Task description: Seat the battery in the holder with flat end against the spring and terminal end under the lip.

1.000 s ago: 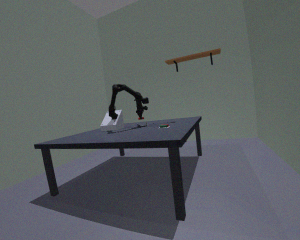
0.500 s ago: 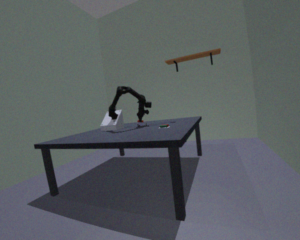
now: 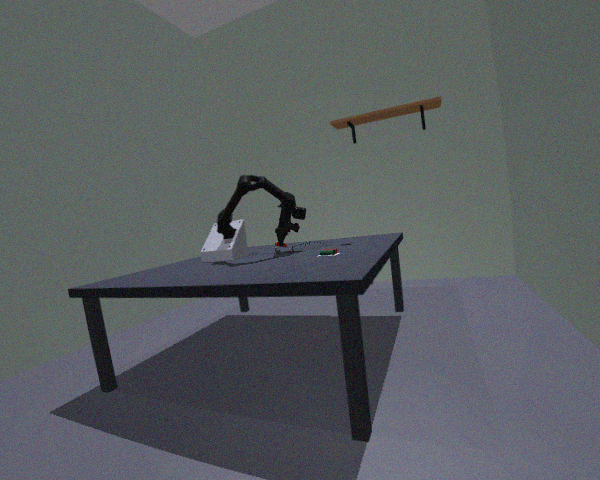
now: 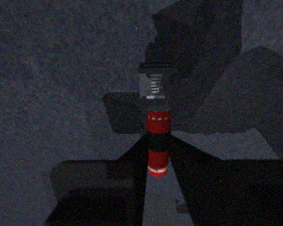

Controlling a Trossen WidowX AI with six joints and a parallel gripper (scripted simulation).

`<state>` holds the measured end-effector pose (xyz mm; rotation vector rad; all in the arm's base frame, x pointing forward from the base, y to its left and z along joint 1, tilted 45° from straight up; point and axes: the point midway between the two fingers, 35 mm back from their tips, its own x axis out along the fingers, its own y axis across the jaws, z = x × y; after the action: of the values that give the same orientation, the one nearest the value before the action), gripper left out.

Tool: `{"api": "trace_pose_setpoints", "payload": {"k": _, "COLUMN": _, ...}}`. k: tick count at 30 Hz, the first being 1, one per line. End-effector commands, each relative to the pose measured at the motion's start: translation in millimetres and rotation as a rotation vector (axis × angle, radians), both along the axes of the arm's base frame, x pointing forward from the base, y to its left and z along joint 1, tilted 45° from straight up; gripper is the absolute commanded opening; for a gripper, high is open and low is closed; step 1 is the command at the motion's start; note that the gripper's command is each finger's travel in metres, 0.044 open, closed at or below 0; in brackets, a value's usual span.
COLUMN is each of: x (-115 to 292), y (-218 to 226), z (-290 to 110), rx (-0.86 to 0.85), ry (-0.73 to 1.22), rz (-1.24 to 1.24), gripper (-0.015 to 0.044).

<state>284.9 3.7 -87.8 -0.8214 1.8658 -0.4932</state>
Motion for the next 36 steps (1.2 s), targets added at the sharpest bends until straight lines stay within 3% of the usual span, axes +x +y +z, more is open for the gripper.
{"api": "trace_pose_setpoints", "payload": {"k": 1, "x": -1, "y": -1, "z": -3, "rx": -0.006, "ry": 0.017, "rz": -0.023, "gripper": 0.0065}}
{"api": "trace_pose_setpoints", "payload": {"k": 36, "x": 6, "y": -9, "z": -13, "rx": -0.074, "ry": 0.149, "rz": -0.152, "gripper": 0.0065}}
